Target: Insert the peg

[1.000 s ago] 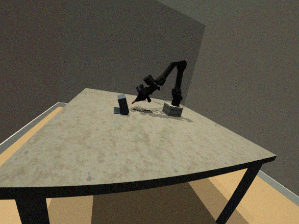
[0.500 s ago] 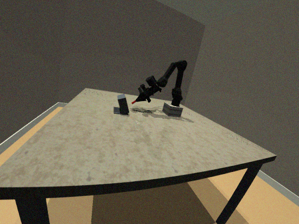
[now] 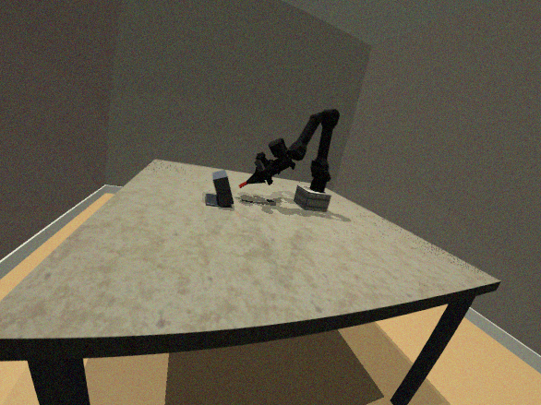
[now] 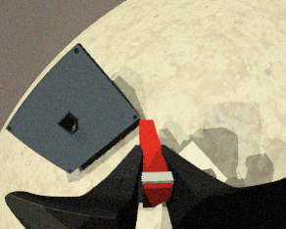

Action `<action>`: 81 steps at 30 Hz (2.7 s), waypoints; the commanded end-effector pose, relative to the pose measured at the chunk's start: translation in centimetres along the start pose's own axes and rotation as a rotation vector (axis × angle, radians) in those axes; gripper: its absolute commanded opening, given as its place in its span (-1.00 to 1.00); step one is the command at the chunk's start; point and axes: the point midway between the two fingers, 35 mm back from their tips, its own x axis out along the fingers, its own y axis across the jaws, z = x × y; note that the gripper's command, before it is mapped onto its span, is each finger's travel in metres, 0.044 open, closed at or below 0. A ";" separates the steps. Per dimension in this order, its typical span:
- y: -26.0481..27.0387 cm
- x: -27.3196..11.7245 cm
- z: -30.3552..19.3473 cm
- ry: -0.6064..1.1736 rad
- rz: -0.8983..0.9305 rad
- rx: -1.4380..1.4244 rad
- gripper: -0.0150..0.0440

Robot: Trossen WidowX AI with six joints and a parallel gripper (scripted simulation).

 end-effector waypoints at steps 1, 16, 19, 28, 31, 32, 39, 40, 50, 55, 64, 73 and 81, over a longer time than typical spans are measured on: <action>0.2 -0.3 -0.3 -0.014 0.014 -0.043 -0.49; 1.2 -1.3 -1.2 -0.063 0.081 -0.205 -0.49; 1.3 -1.5 -1.4 -0.074 0.094 -0.236 -0.49; 1.9 -2.2 -1.9 -0.108 0.131 -0.329 -0.49; 2.0 -2.5 -2.0 -0.120 0.143 -0.360 -0.49; 2.1 -2.6 -2.1 -0.124 0.147 -0.370 -0.49; 2.4 -3.2 -2.5 -0.153 0.173 -0.440 -0.49; 2.5 -3.3 -2.5 -0.157 0.177 -0.450 -0.49; 2.8 -4.1 -2.9 -0.193 0.206 -0.529 -0.49; 3.0 -3.9 -2.8 -0.197 0.209 -0.538 -0.49; 3.5 -3.3 -2.7 -0.207 0.217 -0.558 -0.49; 4.0 -2.7 -2.6 -0.218 0.225 -0.578 -0.49; 4.3 -2.1 -2.5 -0.227 0.231 -0.596 -0.49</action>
